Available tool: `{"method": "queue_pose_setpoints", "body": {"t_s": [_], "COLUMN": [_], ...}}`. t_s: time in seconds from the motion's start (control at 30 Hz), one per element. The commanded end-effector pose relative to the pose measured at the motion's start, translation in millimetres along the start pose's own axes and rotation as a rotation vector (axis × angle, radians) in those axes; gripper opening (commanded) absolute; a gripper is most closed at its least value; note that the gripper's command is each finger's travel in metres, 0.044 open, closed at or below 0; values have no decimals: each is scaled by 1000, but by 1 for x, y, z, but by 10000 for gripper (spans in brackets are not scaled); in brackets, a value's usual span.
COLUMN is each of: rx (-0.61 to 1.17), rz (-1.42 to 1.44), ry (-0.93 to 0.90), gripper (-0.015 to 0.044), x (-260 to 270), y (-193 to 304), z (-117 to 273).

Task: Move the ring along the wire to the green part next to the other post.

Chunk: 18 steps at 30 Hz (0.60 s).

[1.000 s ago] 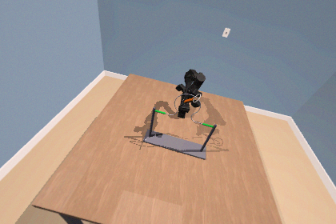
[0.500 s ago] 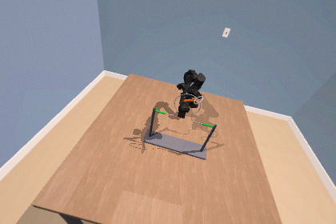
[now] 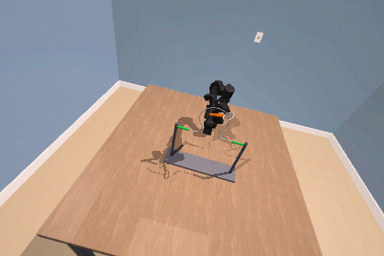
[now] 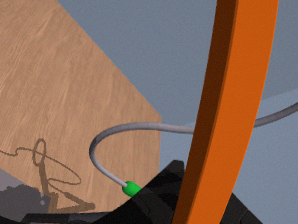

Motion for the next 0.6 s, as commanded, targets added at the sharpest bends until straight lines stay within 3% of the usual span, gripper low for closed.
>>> {"method": "queue_pose_setpoints", "body": {"t_s": [0.0, 0.57], "rx": [-1, -14], "rz": [42, 238], "ry": [32, 145], "gripper": [-150, -150], "x": [0, 2], "y": [2, 5], "z": [1, -1]}}
Point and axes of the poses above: the point midway between the two fingers, 35 mm back from their tips, its own z axis back along the fingers, its own x axis across the jaws, y = z × x, the point moved 10 cm from there along z, back along the fingers, and after that the axes turned 6 degrees about z, right-handed, at the moved point
